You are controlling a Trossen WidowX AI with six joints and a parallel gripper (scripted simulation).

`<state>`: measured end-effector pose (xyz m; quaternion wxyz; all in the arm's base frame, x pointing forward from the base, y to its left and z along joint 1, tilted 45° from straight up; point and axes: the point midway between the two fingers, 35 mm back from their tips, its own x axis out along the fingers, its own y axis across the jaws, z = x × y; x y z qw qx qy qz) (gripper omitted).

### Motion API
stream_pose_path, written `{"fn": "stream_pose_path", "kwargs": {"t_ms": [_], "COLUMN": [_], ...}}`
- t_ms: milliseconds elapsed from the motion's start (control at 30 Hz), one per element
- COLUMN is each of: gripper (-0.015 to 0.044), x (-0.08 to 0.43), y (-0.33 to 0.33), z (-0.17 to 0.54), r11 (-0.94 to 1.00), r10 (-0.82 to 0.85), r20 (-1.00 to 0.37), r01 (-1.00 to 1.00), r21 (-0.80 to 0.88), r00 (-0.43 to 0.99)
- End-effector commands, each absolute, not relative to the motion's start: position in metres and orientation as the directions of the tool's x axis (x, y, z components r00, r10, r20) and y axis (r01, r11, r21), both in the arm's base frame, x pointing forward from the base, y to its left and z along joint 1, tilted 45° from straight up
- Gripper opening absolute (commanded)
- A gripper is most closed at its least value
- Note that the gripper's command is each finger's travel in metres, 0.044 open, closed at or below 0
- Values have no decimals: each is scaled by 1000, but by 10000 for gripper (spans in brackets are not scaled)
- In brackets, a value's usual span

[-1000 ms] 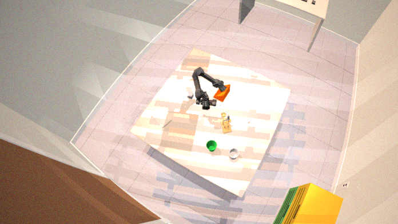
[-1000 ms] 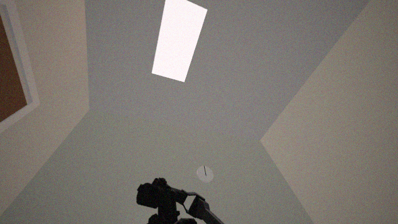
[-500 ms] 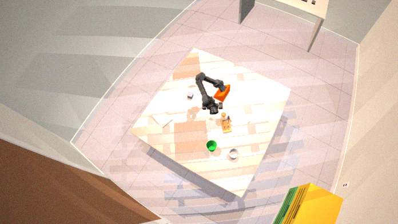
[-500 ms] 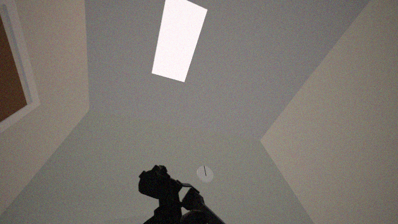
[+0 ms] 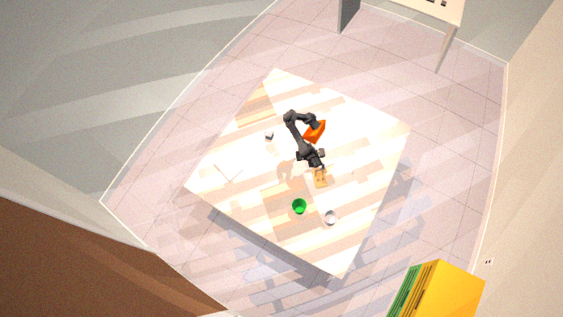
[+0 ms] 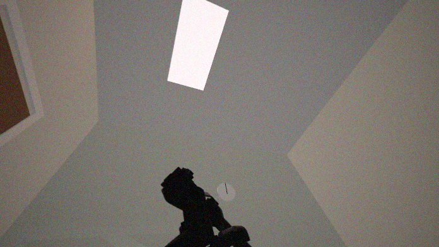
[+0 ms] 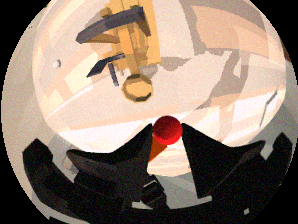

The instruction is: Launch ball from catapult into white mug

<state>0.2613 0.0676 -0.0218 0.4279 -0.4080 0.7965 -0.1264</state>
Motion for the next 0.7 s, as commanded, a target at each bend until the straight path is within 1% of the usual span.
{"fn": "stream_pose_path", "kwargs": {"t_ms": [0,300,667], "gripper": [0,0,0], "x": [259,251,250], "y": [78,90,79], "z": [-36,-61,-73], "r11": [626,600,599], "r10": [-766,-788,-788], "r20": [-563,-520,-520], "r01": [-562,-604,-604], "r21": [-541,-525,-526], "r00": [-311,-330,-330]}}
